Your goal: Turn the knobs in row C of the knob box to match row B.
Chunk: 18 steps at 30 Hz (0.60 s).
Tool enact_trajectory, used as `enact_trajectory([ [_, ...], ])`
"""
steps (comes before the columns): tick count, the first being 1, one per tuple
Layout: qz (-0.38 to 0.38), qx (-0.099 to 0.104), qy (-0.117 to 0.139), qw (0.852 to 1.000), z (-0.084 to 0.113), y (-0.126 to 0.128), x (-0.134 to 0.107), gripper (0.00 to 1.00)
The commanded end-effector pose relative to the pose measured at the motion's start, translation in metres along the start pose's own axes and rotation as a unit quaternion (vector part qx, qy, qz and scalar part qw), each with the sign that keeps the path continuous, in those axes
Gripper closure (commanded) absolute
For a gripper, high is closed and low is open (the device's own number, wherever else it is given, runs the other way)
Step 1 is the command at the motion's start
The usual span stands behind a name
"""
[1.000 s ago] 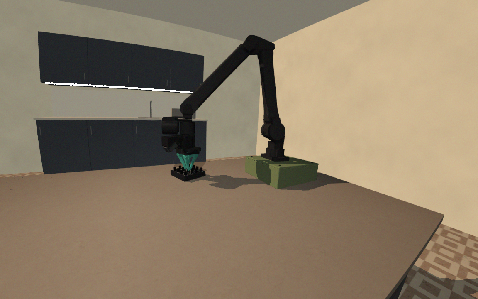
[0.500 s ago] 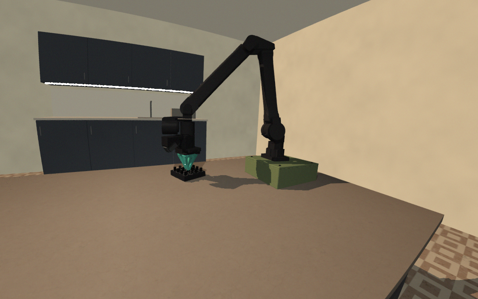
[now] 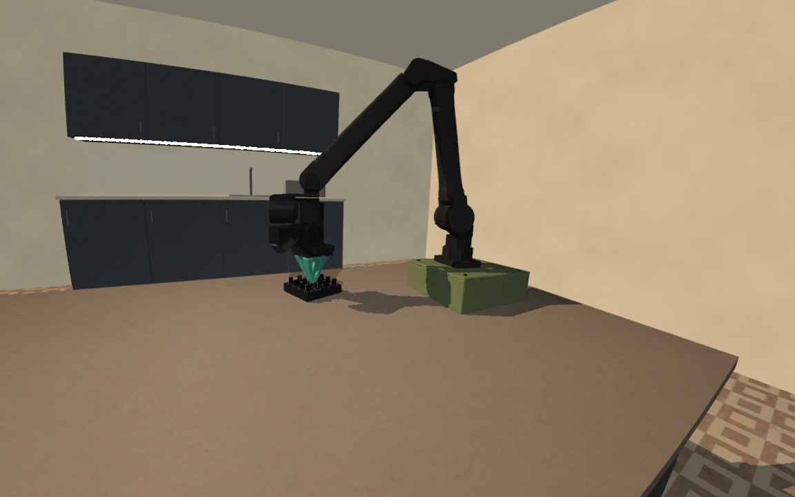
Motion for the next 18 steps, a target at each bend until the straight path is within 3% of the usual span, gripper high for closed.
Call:
enact_trajectory([
  [1, -0.003, -0.008, -0.010, 1.000, 0.0006, -0.0093, 0.0018, 0.92],
  [18, -0.015, -0.008, -0.010, 1.000, 0.0006, -0.0094, 0.0018, 0.92],
])
Point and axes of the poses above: the point where the finger pads meet when closed, its own z axis back along the fingers, its own y axis across the jaws, x = y × z, the point moved 5 cm from there along z, back along the fingers, and after that the axes turned 2 degrees about z, right-handed, at the moved point
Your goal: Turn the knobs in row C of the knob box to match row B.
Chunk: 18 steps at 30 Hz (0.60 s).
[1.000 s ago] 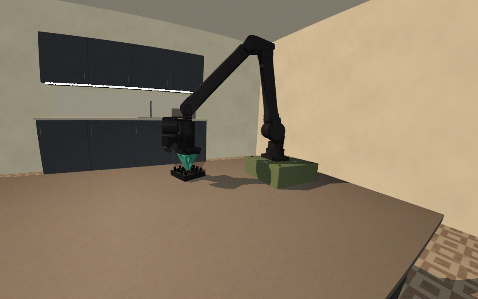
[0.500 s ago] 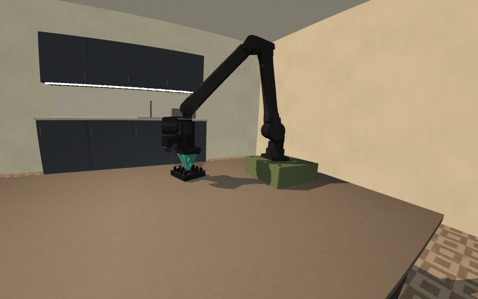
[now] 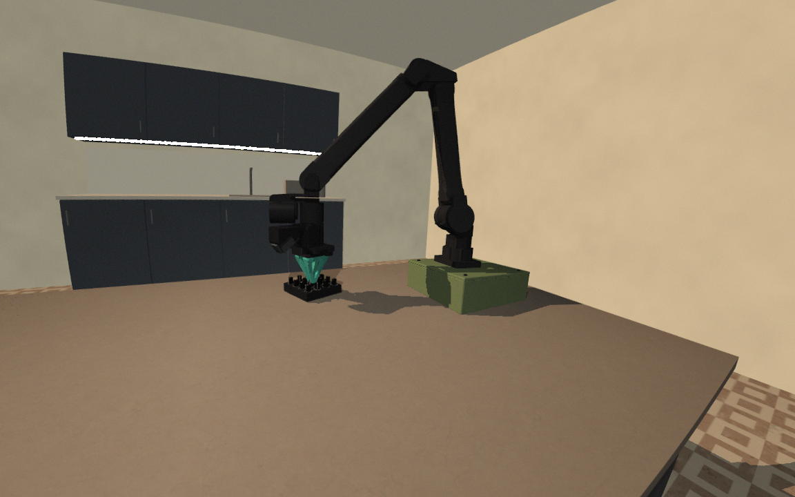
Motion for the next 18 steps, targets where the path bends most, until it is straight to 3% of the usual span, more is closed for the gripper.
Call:
enact_trajectory([
  [1, -0.016, -0.008, -0.010, 1.000, 0.0006, -0.0094, 0.0018, 0.92],
  [18, -0.066, -0.008, -0.010, 0.998, 0.0006, -0.0095, 0.0018, 0.92],
])
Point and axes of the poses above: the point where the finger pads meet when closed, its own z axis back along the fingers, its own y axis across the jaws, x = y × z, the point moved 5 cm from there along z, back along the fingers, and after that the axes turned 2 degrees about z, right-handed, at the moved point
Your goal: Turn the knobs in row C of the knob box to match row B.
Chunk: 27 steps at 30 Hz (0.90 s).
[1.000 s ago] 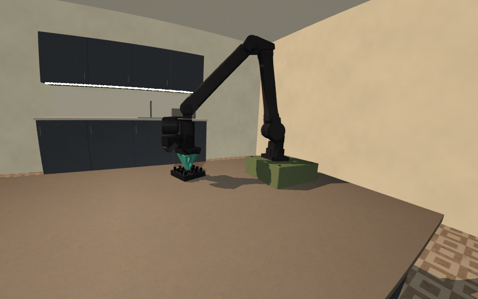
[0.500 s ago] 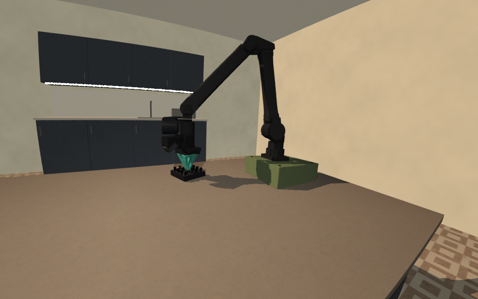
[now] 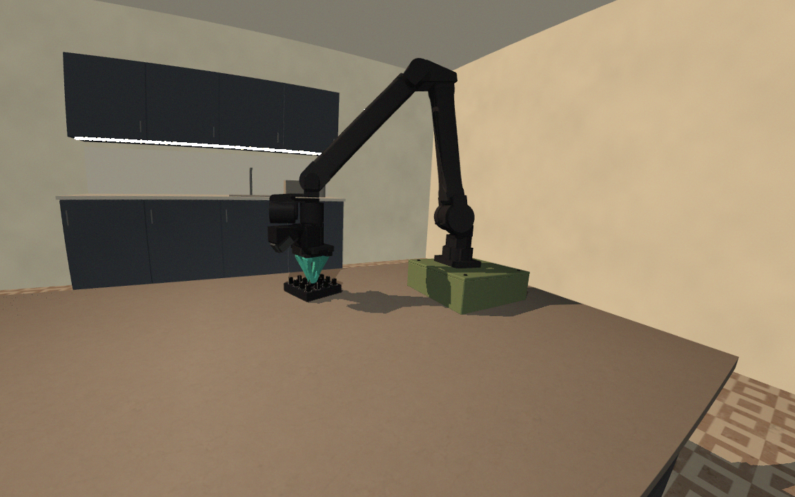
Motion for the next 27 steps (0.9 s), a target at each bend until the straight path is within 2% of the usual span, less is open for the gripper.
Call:
enact_trajectory([
  [1, -0.038, -0.009, -0.011, 0.999, 0.0011, -0.0100, 0.0031, 0.92],
  [15, -0.137, -0.009, -0.013, 0.990, 0.0019, -0.0111, 0.0041, 0.92],
  [27, -0.272, -0.008, -0.014, 0.962, 0.0020, -0.0112, 0.0041, 0.92],
])
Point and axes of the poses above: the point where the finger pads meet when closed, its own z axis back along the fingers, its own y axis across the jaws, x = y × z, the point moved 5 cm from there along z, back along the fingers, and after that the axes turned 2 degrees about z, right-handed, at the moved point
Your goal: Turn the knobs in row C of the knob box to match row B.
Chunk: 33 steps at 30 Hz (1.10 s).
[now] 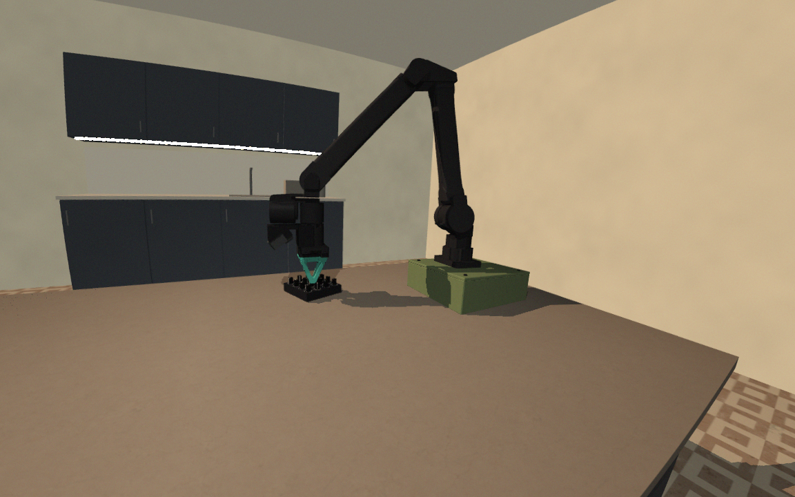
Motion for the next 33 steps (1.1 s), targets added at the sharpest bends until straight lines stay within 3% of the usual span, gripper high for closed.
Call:
enact_trajectory([
  [1, -0.077, -0.008, -0.016, 0.997, 0.0025, -0.0099, 0.0091, 0.92],
  [21, -0.261, -0.006, -0.017, 0.965, 0.0025, -0.0100, 0.0092, 0.92],
  [33, -0.396, -0.003, -0.017, 0.918, 0.0024, -0.0100, 0.0091, 0.92],
])
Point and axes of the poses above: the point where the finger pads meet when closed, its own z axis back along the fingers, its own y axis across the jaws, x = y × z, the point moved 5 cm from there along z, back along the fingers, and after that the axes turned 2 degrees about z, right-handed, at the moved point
